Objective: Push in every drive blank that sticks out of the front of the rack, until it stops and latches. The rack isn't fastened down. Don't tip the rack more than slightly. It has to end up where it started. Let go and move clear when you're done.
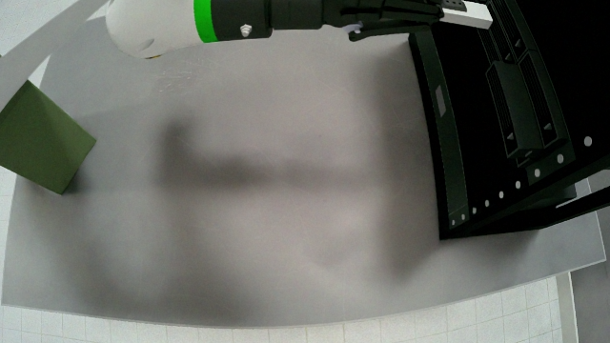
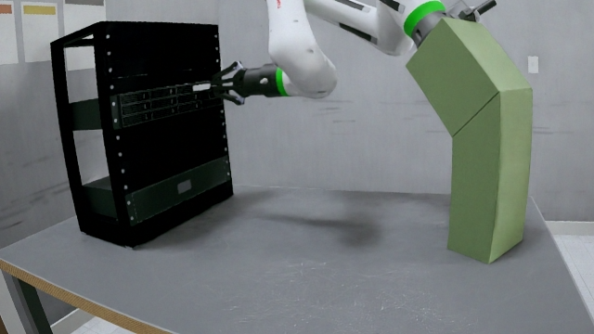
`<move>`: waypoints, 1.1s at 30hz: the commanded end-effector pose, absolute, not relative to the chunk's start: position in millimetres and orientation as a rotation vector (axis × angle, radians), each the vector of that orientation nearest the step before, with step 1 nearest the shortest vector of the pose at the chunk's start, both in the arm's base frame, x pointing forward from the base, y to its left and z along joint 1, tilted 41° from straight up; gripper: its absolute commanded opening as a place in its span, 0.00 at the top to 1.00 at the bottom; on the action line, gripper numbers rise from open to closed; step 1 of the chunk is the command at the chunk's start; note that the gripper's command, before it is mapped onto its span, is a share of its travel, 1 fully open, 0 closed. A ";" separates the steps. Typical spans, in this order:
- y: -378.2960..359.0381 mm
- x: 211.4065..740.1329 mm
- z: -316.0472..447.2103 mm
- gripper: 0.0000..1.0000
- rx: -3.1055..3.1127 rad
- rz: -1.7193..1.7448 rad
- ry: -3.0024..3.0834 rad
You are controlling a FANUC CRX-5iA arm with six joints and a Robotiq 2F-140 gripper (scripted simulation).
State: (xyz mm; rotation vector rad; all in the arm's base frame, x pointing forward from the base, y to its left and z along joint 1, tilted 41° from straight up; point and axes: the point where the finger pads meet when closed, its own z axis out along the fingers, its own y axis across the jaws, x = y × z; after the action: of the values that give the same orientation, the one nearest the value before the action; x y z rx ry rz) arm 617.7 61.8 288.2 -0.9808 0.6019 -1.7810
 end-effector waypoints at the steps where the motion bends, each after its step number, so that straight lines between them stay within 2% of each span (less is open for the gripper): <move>1: 62.2 619.7 290.2 0.90 -0.980 -1.781 0.601; 33: 62.7 632.9 299.0 0.90 -0.980 -1.781 0.601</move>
State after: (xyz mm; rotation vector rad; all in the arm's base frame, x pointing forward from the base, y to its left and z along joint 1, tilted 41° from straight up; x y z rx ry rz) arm 633.1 62.3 298.5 -0.9808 0.6020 -1.7810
